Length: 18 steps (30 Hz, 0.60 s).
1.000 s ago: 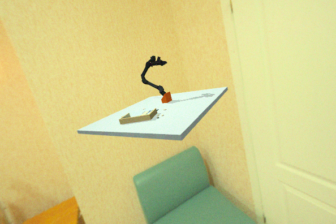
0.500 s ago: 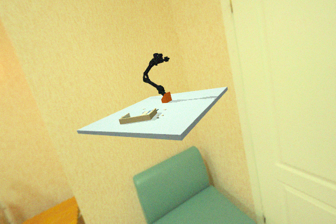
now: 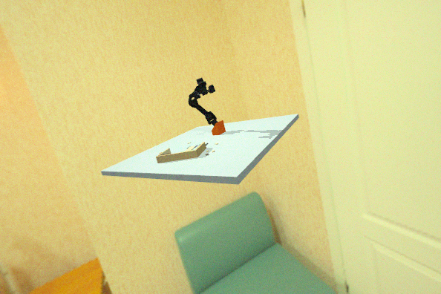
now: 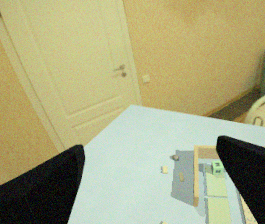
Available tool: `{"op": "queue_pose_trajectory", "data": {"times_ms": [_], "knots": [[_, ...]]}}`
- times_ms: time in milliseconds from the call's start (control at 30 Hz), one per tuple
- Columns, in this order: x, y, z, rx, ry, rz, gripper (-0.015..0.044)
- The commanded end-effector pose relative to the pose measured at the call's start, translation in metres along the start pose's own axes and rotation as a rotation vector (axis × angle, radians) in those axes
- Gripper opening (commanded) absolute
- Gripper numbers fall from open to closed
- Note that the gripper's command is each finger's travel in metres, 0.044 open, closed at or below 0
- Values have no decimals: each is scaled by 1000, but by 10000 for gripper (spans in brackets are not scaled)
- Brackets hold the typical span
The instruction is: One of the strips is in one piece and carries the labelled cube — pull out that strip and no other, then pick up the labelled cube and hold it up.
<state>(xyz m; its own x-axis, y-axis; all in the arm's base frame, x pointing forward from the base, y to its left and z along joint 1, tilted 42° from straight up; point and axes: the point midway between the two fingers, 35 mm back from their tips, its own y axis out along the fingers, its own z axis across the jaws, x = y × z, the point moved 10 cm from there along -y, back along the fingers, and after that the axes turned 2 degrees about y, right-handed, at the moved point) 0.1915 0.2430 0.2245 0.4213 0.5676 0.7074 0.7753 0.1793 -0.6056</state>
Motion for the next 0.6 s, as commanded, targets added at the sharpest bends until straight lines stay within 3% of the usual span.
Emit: {"op": "queue_pose_trajectory", "data": {"times_ms": [0,333,567], "knots": [[-25,32,-36,-188,31,71,400],[-111,81,-121,-635,124,276,400],[-118,83,-127,-666,131,294,400]]}}
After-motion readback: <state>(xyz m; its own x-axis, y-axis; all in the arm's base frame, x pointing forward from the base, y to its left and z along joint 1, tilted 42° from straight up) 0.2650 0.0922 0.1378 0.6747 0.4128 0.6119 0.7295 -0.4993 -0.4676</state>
